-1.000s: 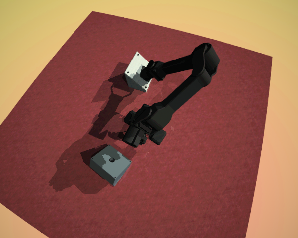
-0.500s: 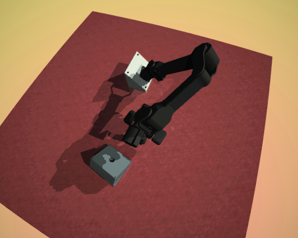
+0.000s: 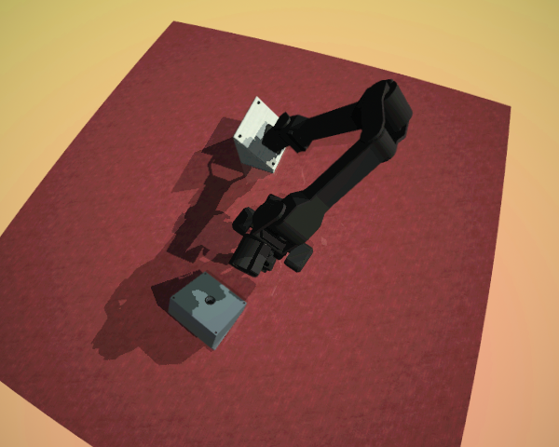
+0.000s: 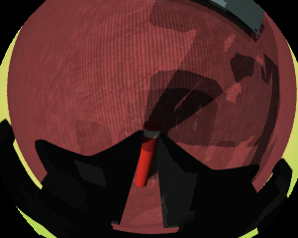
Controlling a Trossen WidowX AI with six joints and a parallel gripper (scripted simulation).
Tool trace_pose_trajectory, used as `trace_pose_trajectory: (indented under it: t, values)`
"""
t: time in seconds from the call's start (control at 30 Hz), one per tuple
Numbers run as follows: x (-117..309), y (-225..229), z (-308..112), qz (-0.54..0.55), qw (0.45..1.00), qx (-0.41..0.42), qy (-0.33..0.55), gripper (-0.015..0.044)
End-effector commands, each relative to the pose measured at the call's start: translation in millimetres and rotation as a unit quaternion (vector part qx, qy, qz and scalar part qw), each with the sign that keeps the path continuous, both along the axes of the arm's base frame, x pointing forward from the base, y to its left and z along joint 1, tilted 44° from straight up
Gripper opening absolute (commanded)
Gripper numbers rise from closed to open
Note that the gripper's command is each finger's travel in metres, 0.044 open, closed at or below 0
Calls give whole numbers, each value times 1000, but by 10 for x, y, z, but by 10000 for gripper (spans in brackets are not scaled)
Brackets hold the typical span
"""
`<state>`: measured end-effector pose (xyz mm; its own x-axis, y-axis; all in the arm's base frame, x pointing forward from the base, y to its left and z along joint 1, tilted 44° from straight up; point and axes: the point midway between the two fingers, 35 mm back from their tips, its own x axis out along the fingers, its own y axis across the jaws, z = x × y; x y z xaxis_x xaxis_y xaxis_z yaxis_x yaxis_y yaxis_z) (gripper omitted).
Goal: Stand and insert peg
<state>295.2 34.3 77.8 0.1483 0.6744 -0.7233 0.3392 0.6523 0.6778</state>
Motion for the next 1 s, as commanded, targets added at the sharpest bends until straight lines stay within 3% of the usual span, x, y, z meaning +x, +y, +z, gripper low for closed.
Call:
trace_pose_trajectory:
  t: [0.0,0.97]
  values:
    - [-10,-4,6,-7,1000,-2,-4,49]
    - [-142,-77,138,-96,990,-48,-88,49]
